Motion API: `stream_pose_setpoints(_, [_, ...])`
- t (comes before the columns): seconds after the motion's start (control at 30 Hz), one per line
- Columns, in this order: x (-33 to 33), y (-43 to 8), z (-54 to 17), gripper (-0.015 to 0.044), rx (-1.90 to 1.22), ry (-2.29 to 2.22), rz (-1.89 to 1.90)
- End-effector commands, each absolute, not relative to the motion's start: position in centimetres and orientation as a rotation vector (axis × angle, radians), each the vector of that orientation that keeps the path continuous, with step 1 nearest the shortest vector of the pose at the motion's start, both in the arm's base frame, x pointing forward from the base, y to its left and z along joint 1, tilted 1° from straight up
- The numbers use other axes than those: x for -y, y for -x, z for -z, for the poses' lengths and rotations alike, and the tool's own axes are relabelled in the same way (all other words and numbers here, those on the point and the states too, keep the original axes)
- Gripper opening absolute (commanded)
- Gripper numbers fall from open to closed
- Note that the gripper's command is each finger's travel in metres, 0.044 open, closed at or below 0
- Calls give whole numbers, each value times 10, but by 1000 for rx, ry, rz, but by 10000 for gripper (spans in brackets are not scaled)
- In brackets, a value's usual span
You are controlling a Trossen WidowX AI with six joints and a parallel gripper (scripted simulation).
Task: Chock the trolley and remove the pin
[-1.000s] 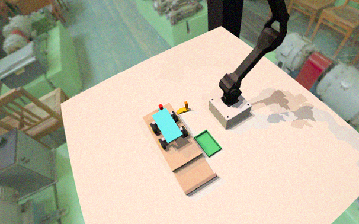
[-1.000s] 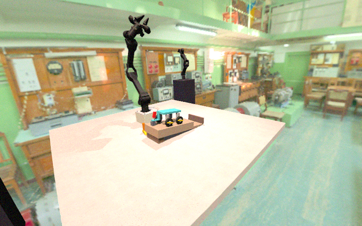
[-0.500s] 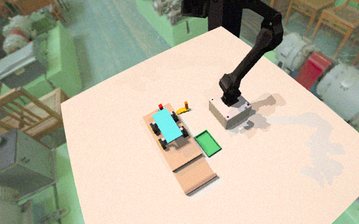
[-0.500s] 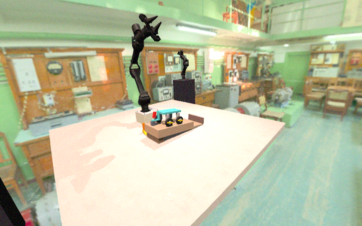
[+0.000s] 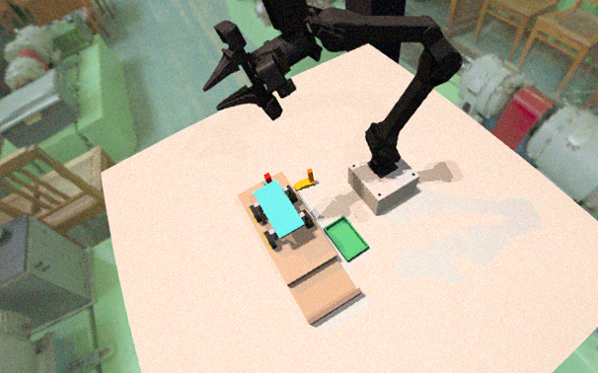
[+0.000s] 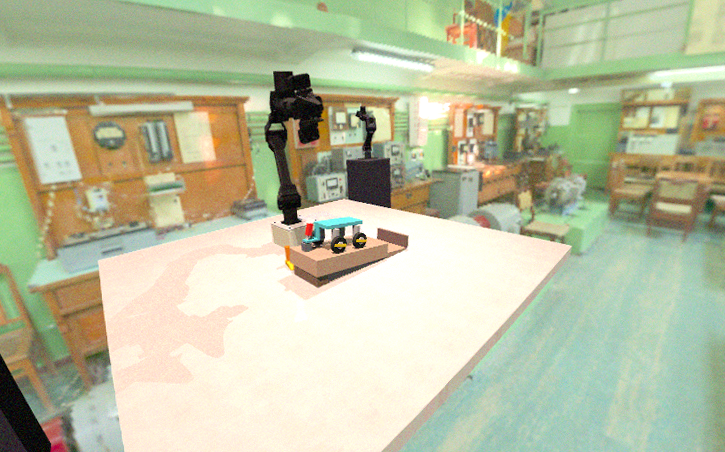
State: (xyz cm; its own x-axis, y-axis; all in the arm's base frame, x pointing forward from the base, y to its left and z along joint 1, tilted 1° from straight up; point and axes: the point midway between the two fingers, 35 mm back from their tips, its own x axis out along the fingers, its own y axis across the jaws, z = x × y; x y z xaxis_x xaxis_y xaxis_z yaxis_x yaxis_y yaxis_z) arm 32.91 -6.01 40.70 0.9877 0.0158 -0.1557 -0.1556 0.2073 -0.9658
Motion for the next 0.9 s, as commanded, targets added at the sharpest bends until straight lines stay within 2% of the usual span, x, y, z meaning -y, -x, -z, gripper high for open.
stream_pose_setpoints(0.0, [89, -333, -335, 190, -380, 1355, -192])
stream_pose_setpoints(0.27, [128, -295, -198, 190, -865, 1301, -453])
stream_pose_setpoints(0.53, [127, -197, -85, 190, -1273, 1103, -956])
stream_pose_setpoints(0.63, [124, -182, -75, 190, -1310, 1065, -1032])
stream_pose_setpoints(0.87, [124, -182, -75, 190, -1310, 1065, -1032])
